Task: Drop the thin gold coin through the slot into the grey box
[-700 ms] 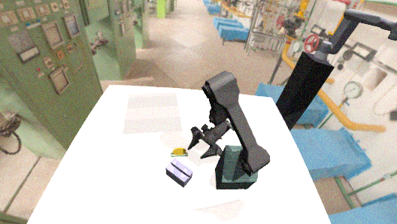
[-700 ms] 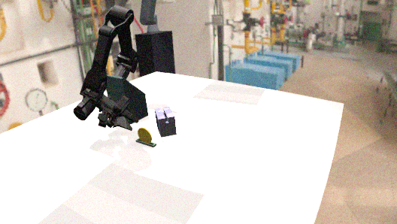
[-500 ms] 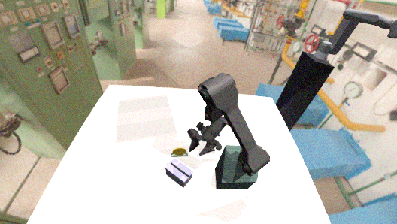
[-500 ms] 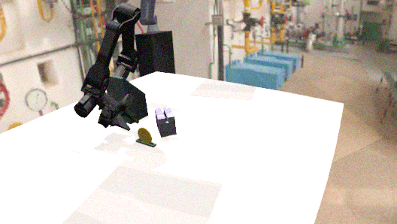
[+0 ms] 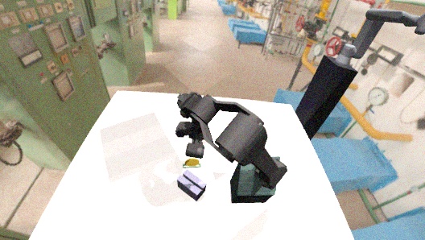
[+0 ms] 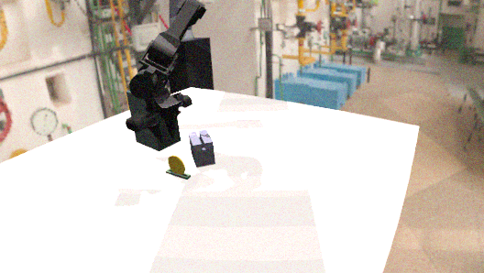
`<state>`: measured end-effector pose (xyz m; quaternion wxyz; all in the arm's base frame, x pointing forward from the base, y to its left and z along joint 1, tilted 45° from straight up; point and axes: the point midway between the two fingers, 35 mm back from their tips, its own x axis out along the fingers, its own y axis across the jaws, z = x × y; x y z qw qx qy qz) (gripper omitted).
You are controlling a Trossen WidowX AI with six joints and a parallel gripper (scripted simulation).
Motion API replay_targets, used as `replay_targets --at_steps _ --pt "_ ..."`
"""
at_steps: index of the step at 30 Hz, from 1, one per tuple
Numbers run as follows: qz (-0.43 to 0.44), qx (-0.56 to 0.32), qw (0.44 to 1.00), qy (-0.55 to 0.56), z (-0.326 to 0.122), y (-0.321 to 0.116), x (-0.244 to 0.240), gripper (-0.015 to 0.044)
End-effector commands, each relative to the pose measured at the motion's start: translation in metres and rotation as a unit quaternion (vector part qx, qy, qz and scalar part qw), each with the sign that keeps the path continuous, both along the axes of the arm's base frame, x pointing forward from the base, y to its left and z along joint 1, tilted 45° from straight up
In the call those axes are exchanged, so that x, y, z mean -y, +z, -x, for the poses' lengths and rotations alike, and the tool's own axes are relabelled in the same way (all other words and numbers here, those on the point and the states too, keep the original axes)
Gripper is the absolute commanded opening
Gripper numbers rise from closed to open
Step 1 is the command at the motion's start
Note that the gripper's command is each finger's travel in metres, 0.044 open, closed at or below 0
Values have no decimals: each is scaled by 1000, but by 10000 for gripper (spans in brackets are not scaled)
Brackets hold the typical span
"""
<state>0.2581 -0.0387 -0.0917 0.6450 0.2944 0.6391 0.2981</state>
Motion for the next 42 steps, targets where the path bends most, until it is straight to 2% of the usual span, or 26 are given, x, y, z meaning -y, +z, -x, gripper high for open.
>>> replay_targets --at_steps 1,10,15,42 --pt "45 59 993 90 -14 20 4 161" --pt "45 59 993 90 -14 20 4 161" --pt "44 59 993 90 -12 -5 -20 161" --pt "44 59 993 89 -12 -35 -50 161"
